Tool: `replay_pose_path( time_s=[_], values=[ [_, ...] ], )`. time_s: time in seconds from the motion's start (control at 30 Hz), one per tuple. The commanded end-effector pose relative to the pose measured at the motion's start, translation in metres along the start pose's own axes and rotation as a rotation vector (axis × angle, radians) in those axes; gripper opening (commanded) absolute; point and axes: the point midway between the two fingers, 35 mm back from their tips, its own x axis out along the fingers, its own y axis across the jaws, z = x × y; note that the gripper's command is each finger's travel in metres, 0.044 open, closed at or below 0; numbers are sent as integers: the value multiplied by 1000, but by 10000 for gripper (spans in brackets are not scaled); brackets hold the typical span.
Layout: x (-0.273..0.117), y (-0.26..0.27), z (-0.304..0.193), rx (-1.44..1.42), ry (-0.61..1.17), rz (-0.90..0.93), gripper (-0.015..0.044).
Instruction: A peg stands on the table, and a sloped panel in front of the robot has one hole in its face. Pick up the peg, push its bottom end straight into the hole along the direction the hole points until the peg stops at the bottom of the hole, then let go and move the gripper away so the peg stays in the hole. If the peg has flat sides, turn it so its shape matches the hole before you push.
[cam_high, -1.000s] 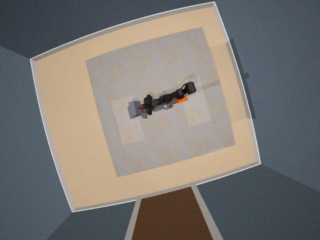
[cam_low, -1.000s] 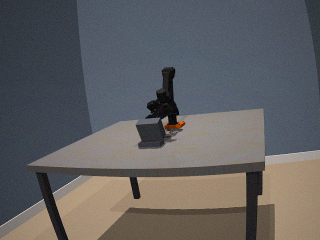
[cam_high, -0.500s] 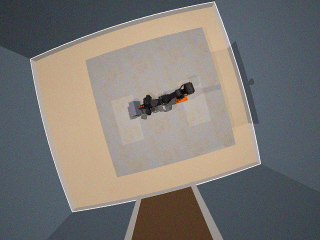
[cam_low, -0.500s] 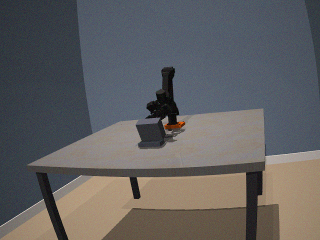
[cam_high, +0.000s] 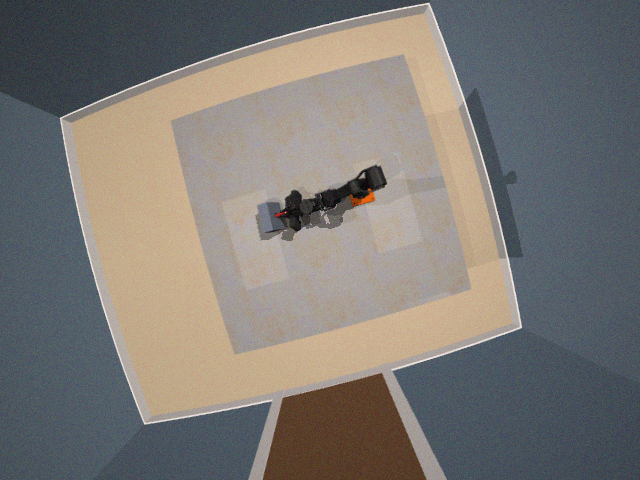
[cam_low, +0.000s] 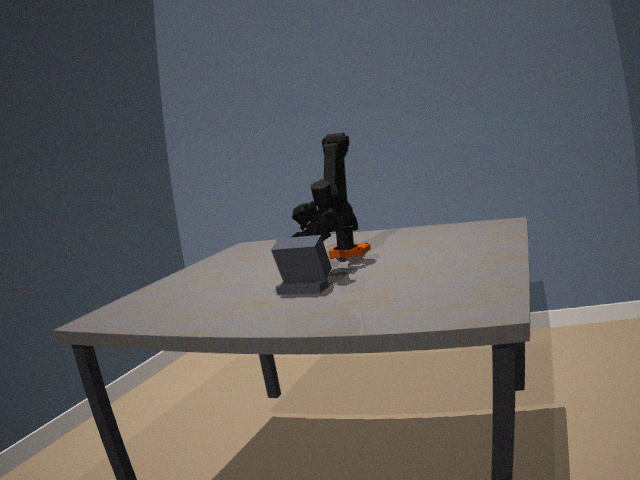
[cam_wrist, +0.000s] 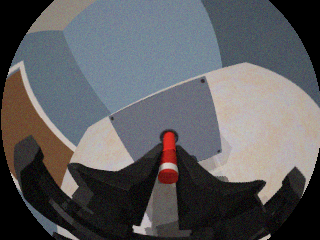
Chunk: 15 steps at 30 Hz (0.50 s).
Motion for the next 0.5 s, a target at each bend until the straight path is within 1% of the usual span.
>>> replay_pose_path(
  time_s=[0.0,0.47],
  values=[
    [2,2,1,-2,-2,7,0],
    [7,2,2,-2,-3,7,0]
  ],
)
